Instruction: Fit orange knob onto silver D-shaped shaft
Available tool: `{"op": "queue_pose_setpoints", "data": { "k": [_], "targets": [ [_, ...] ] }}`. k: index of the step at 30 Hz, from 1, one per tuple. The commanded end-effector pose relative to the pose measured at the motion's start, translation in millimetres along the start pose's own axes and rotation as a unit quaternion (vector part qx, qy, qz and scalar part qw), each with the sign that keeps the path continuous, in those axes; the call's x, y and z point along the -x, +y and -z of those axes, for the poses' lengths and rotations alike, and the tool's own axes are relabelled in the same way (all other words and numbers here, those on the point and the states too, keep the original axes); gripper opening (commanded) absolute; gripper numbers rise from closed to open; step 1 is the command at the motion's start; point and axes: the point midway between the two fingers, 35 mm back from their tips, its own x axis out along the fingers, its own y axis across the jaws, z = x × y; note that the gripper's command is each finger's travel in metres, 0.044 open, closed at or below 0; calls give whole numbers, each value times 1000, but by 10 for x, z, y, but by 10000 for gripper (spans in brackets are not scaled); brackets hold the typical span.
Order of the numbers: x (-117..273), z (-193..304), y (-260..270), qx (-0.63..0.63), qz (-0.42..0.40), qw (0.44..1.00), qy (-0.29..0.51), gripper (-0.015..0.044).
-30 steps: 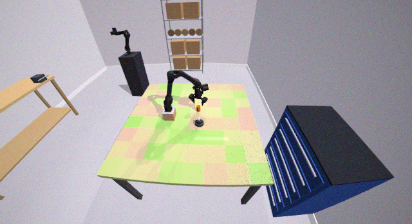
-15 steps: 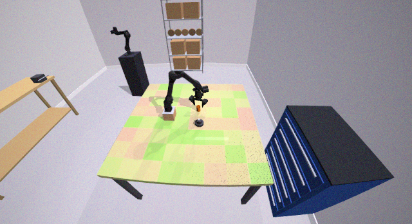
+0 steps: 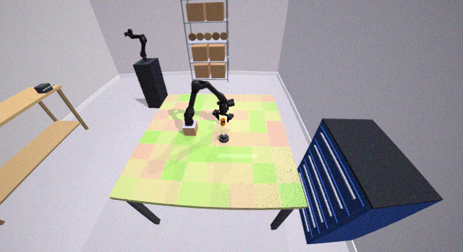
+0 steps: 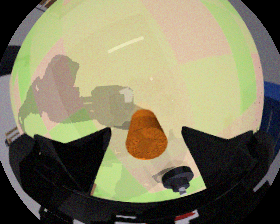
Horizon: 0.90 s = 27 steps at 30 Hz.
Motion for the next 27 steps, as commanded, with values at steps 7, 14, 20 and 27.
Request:
{"op": "queue_pose_setpoints", "data": {
  "k": [7, 14, 20, 27],
  "targets": [
    [-178, 13, 21, 1, -3, 1000, 0, 440],
    [-263, 21, 29, 1, -3, 1000, 0, 440],
    [-263, 21, 29, 1, -3, 1000, 0, 282],
    [-263, 21, 29, 1, -3, 1000, 0, 157]
  ]
}}
